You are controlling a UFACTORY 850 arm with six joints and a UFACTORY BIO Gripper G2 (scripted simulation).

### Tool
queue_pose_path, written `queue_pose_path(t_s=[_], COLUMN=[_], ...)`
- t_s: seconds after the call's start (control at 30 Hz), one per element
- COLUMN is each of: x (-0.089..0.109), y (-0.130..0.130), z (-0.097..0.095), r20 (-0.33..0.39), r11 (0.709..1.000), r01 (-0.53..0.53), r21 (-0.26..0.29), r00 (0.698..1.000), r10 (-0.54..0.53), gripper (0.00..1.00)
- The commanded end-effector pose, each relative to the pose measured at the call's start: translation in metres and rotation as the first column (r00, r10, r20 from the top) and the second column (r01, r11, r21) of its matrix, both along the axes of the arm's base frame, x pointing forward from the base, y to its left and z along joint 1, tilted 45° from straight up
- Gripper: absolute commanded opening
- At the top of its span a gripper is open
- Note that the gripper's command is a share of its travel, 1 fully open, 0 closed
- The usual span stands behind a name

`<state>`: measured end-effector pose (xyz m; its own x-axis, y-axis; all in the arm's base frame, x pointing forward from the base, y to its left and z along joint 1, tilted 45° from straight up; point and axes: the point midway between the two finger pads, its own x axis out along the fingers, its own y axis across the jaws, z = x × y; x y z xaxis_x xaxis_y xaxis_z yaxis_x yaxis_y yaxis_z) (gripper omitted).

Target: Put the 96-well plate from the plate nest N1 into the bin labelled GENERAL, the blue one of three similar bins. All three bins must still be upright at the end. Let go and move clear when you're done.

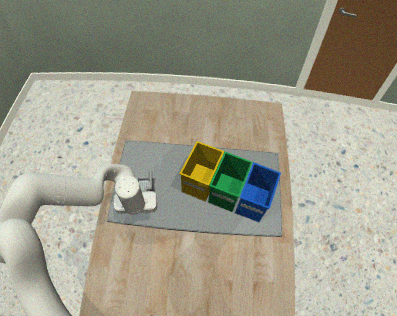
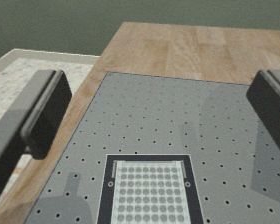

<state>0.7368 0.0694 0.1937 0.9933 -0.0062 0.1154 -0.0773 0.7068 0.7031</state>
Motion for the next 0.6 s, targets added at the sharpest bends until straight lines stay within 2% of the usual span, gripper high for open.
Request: queue_pose_path(t_s=[0.0,0.57], x=[0.001,0.003], y=[0.005,0.022], z=[-0.004,-0.022], r20=[0.002,0.002], r11=[1.000,1.000], r01=[0.001,0.001], r21=[0.000,0.000], r00=[1.000,1.000], r10=[-0.001,-0.001], gripper=[0.37,0.37])
